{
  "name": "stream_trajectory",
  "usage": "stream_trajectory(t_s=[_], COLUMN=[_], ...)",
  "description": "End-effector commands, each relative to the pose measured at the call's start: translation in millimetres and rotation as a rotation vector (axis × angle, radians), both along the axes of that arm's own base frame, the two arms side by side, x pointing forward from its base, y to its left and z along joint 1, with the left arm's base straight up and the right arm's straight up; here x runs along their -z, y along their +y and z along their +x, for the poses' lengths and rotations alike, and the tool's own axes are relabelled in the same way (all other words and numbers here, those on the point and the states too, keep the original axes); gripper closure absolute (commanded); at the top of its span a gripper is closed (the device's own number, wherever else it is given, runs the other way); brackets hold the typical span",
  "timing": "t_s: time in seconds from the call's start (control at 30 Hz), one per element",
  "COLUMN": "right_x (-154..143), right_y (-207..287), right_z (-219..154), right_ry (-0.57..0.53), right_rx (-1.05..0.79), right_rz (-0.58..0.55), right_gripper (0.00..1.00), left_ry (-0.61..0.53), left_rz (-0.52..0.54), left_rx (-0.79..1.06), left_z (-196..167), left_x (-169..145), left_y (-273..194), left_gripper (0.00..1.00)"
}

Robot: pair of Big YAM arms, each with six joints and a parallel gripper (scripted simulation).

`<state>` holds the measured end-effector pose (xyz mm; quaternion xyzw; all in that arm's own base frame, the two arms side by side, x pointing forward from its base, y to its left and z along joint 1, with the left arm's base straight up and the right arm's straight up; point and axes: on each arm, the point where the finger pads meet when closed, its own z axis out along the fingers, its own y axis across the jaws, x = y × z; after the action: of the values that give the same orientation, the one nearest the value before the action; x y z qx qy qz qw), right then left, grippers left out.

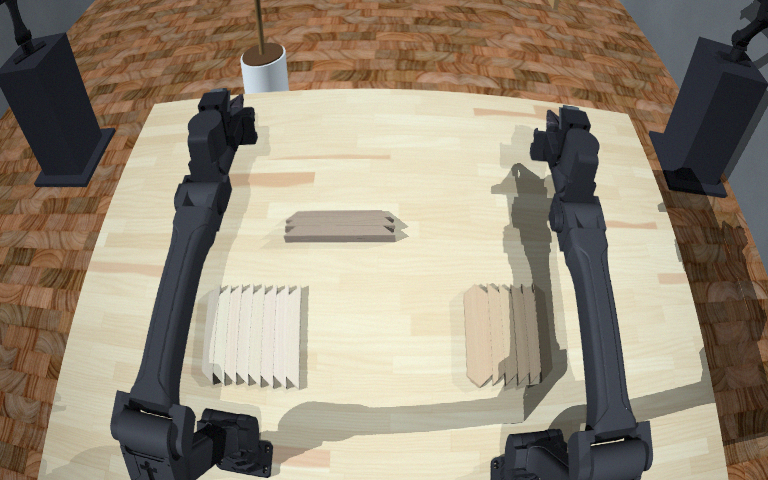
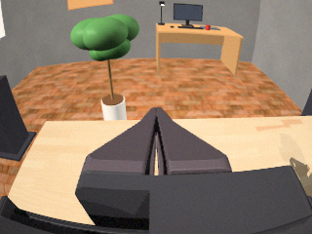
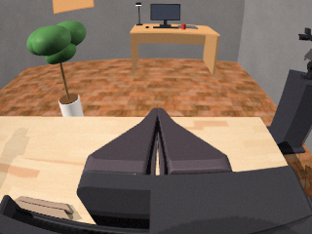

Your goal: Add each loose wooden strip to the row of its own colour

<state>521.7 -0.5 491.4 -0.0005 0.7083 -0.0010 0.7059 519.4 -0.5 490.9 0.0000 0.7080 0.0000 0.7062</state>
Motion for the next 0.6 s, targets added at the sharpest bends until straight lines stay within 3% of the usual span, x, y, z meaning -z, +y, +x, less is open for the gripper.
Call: stream_trajectory(t_s=[0.0, 0.17, 0.2, 0.27, 0.57], right_x=[-26, -18, -33, -33, -17], right_y=[-6, -6, -6, -7, -6], right_z=[-10, -10, -11, -11, -4], right_ry=[-0.049, -0.039, -0.064, -0.065, -0.039], right_rx=[0.007, 0.007, 0.009, 0.009, 0.008], right_rz=[0.007, 0.013, 0.006, 0.014, 0.016], right_gripper=[0.99, 0.99, 0.99, 0.99, 0.99], left_ry=[-0.004, -0.012, -0.016, -0.020, -0.044], left_rz=[0.011, 0.011, 0.011, 0.011, 0.011], left_rx=[-0.001, -0.001, -0.001, -0.001, -0.002], left_z=[4, 4, 4, 4, 3], left_x=[-8, -13, -15, -17, -31], left_y=[1, 1, 1, 1, 1], left_gripper=[0.99, 0.99, 0.99, 0.99, 0.99])
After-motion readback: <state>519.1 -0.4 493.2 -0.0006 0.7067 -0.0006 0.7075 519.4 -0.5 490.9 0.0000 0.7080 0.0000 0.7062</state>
